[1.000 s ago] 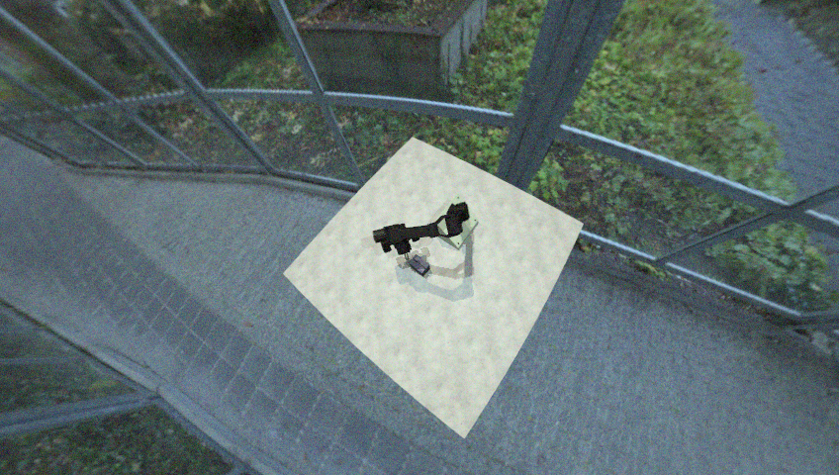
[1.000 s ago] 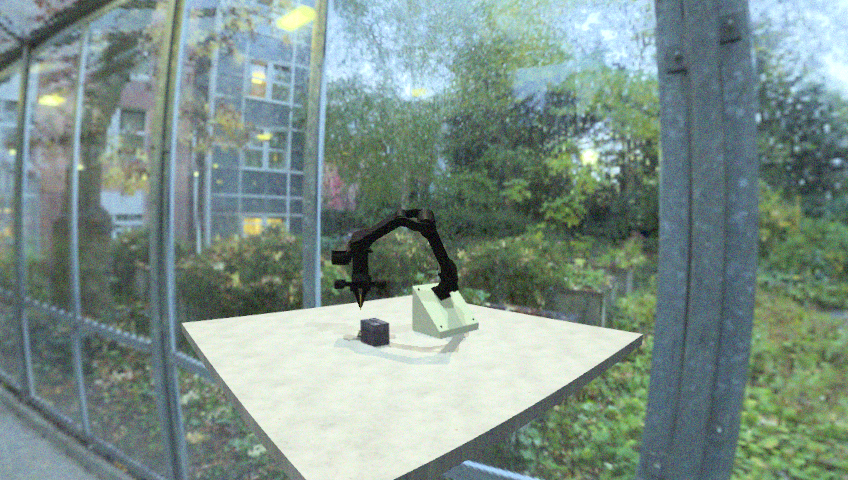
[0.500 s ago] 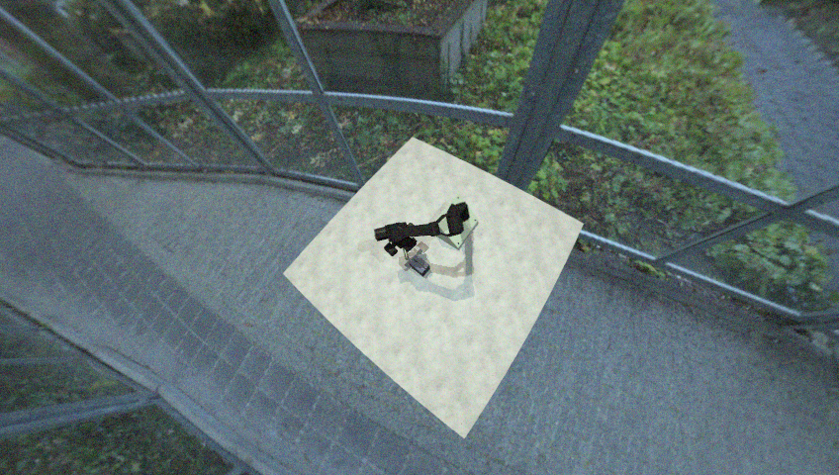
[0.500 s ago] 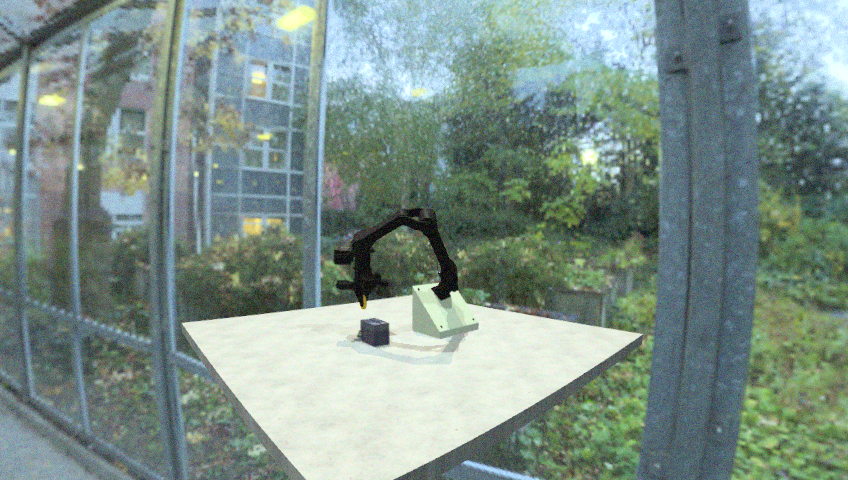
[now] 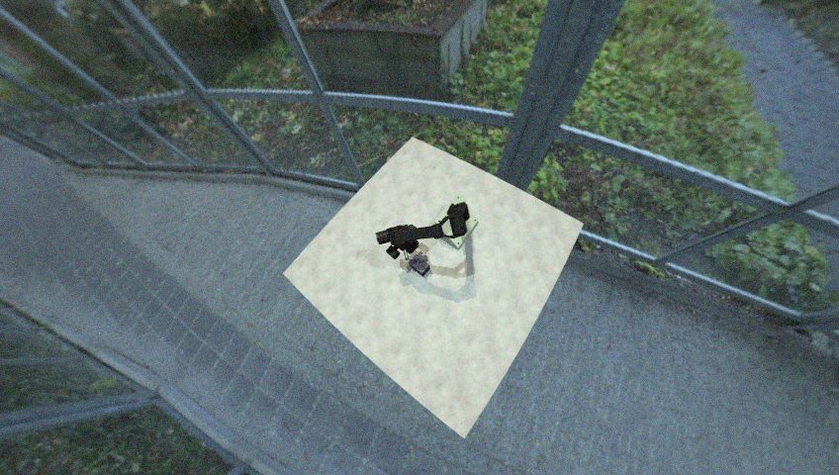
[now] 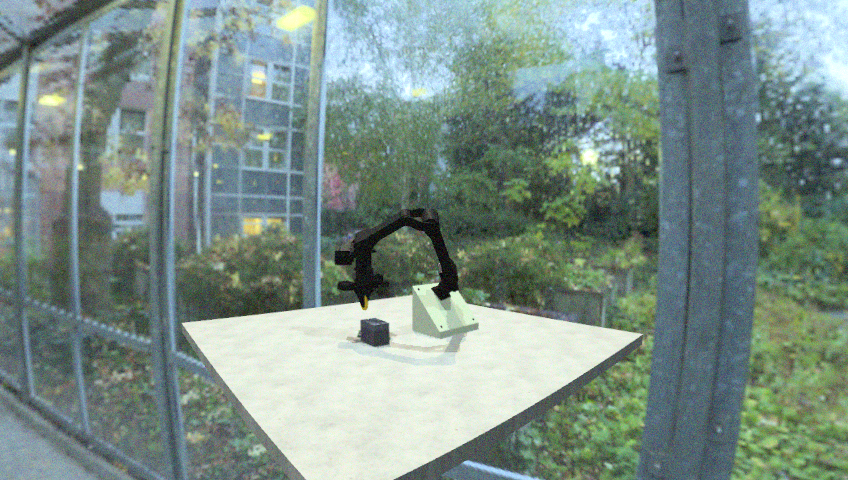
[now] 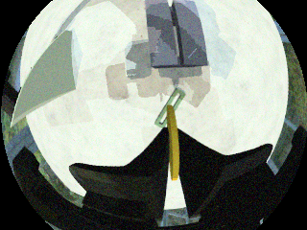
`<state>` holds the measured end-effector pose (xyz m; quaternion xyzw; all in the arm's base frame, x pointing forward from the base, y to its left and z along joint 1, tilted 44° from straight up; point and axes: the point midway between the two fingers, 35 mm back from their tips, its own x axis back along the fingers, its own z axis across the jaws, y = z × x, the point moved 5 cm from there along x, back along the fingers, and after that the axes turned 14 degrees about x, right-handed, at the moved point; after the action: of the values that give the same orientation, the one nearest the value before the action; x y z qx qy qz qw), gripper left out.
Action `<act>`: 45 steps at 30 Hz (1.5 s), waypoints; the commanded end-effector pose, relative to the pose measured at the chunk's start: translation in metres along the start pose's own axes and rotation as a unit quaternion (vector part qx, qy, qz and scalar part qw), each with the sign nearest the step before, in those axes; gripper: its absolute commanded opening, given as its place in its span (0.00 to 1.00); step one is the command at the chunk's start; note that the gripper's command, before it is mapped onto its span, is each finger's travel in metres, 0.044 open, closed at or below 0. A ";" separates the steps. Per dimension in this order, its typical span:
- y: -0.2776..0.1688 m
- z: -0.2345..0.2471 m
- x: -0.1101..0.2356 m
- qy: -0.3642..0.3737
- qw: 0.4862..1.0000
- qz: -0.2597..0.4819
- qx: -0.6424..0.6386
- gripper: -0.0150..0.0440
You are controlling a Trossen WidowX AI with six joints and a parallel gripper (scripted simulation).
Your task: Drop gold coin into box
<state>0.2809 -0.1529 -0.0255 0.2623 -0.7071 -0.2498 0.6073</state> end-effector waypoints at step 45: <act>0.091 -0.041 0.000 -0.002 1.000 -0.002 0.003 0.25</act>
<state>0.3153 -0.0860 0.0426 0.2650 -0.7087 -0.2489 0.6047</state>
